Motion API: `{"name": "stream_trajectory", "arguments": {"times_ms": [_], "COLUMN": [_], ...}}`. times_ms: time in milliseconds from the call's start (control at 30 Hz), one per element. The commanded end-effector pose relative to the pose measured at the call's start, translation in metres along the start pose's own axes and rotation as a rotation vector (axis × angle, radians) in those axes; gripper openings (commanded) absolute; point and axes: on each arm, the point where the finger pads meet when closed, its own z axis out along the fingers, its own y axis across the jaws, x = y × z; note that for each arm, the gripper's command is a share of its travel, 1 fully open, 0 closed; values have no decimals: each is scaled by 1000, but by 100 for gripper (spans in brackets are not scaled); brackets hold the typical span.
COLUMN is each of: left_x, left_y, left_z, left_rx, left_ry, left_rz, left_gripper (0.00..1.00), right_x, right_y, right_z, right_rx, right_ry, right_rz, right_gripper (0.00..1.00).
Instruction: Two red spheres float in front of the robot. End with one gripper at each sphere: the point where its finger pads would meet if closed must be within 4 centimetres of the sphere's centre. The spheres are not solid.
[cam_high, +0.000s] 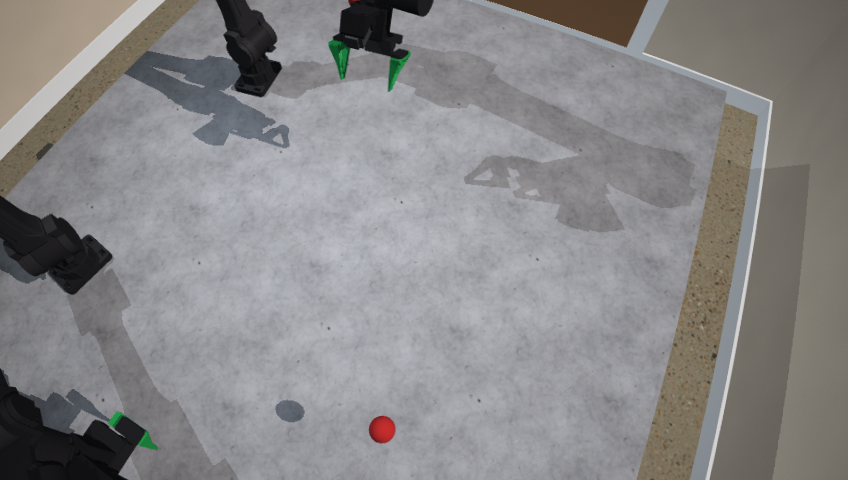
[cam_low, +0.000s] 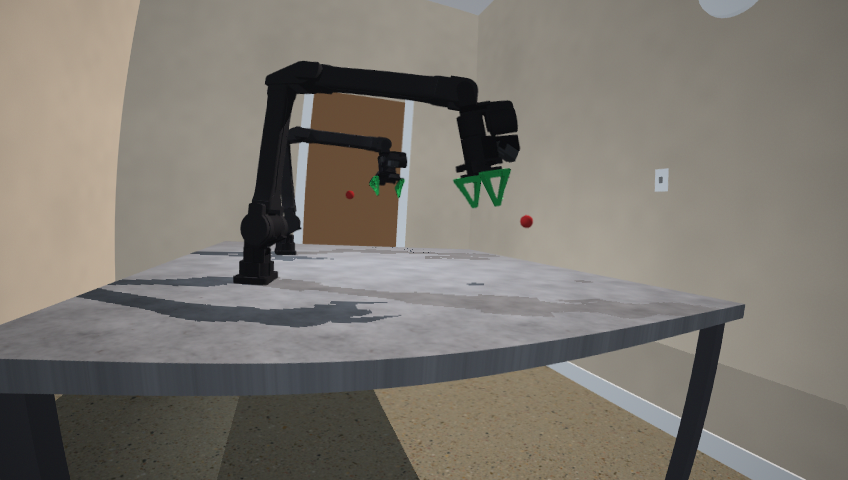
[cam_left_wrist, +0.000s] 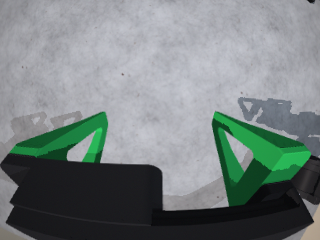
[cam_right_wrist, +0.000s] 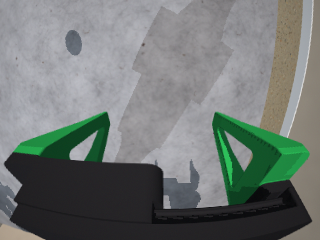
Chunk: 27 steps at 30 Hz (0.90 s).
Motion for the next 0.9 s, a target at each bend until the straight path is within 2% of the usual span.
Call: {"name": "stream_trajectory", "arguments": {"times_ms": [0, 633, 867], "left_x": [-2, -2, 8], "left_y": [1, 1, -3], "left_z": [-4, -4, -11], "left_rx": [-9, -11, -67], "left_ry": [-3, -2, 13], "left_rz": [5, 3, -61], "left_gripper": [100, 100, 100], "right_x": [-3, -3, -19], "right_y": [-1, -1, 5], "right_z": [-5, -5, 1], "right_rx": [6, 6, 16], "right_ry": [-11, -12, -38], "right_rz": [-1, -1, -3], "right_gripper": [100, 100, 100]}}
